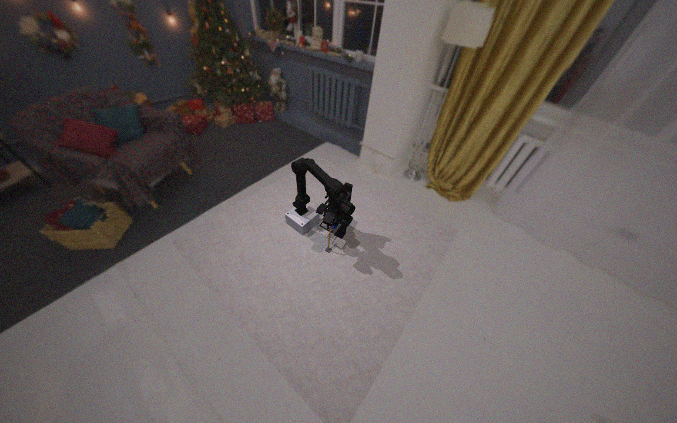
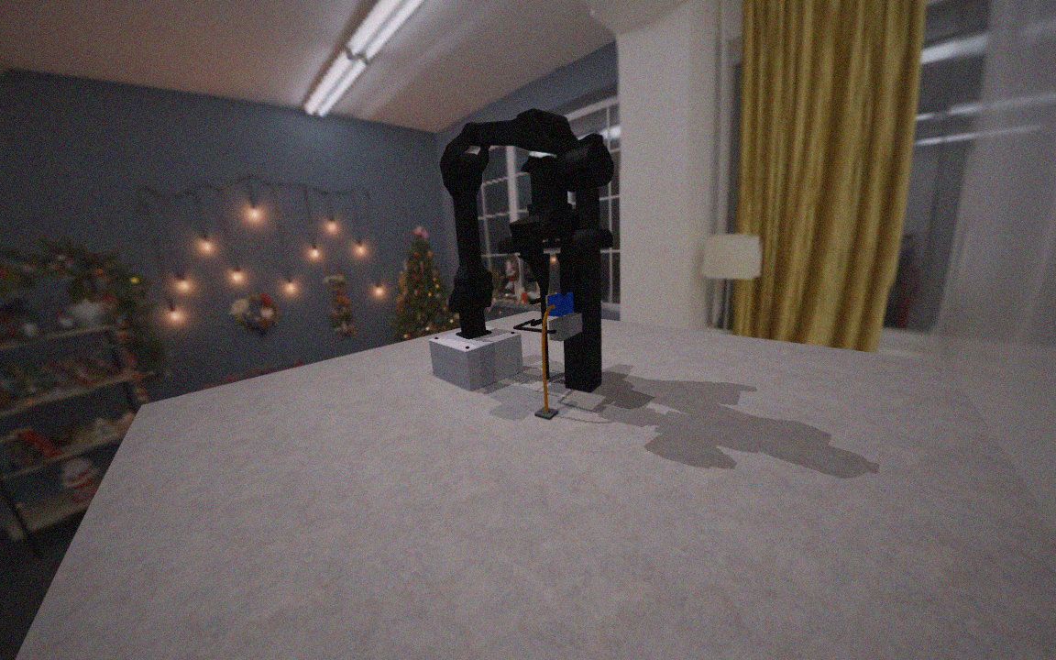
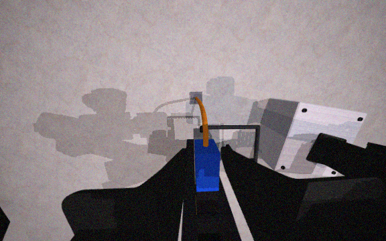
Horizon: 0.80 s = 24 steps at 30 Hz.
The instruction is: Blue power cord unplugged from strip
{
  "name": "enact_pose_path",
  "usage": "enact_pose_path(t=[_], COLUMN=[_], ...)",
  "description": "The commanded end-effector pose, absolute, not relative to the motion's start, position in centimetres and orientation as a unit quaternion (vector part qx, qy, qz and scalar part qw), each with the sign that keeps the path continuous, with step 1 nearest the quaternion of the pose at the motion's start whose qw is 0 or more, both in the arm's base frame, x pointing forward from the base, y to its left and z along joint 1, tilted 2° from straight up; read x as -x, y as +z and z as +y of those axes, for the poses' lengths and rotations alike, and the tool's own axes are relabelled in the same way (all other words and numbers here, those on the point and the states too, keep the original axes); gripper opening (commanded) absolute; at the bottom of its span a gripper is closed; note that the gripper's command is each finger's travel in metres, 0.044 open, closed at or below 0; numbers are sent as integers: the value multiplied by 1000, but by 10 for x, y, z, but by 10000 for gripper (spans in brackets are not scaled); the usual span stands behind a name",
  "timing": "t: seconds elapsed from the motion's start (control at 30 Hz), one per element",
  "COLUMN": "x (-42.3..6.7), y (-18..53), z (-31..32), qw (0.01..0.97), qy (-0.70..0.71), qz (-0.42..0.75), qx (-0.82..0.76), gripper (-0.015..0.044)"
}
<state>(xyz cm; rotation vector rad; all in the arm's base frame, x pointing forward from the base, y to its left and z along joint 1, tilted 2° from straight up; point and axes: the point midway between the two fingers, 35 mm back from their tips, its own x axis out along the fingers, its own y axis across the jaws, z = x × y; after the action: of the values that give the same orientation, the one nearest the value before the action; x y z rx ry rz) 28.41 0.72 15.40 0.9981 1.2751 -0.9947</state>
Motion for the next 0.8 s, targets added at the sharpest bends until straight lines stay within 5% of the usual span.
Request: enact_pose_path(t=[0.0,0.77], x=[-279,-276], y=[152,140], z=[14,21], qw=[578,578], qy=[-427,-427], qz=[548,549], qx=[-427,-427], gripper=[160,160])
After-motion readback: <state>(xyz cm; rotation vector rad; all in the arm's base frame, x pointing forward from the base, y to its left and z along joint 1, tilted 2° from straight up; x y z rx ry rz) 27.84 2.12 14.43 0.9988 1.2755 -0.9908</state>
